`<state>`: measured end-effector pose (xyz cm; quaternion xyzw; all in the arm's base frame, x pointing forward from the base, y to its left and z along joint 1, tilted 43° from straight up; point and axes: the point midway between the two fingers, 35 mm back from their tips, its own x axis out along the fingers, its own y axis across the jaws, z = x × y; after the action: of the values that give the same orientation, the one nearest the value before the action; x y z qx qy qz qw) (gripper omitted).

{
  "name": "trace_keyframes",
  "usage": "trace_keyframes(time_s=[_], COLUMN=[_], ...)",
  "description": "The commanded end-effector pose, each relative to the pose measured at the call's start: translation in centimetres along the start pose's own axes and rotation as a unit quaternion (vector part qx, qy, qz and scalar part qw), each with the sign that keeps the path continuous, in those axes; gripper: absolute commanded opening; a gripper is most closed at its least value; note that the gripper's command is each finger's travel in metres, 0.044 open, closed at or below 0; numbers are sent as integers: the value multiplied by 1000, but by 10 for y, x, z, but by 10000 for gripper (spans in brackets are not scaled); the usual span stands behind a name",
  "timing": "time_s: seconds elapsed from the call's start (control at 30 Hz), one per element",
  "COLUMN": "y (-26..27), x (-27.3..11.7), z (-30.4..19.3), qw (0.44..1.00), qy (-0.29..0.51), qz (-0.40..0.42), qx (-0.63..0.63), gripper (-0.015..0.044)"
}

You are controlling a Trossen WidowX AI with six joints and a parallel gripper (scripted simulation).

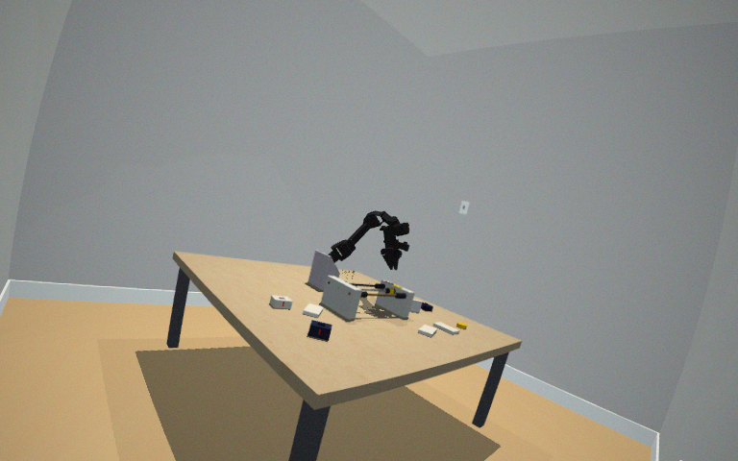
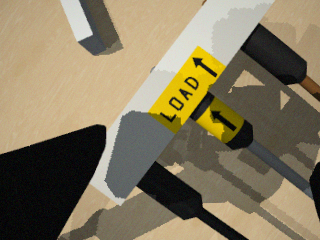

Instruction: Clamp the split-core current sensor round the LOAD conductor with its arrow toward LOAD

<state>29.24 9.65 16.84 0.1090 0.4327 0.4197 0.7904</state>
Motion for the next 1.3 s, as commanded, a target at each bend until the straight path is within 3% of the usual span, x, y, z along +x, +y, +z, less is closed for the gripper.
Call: trace_keyframes(time_s=[0.0,0.67,0.9,1.1,1.27], y=[5,2,-71,-95,-96], x=[0,0,12,12,11], z=[2,0,-86,-176,-185], qw=[999,999,987,957,953], qy=[5,7,103,198,208], qz=[36,34,-15,-11,-7], qx=[18,21,124,211,220], gripper=[440,440,440,440,440])
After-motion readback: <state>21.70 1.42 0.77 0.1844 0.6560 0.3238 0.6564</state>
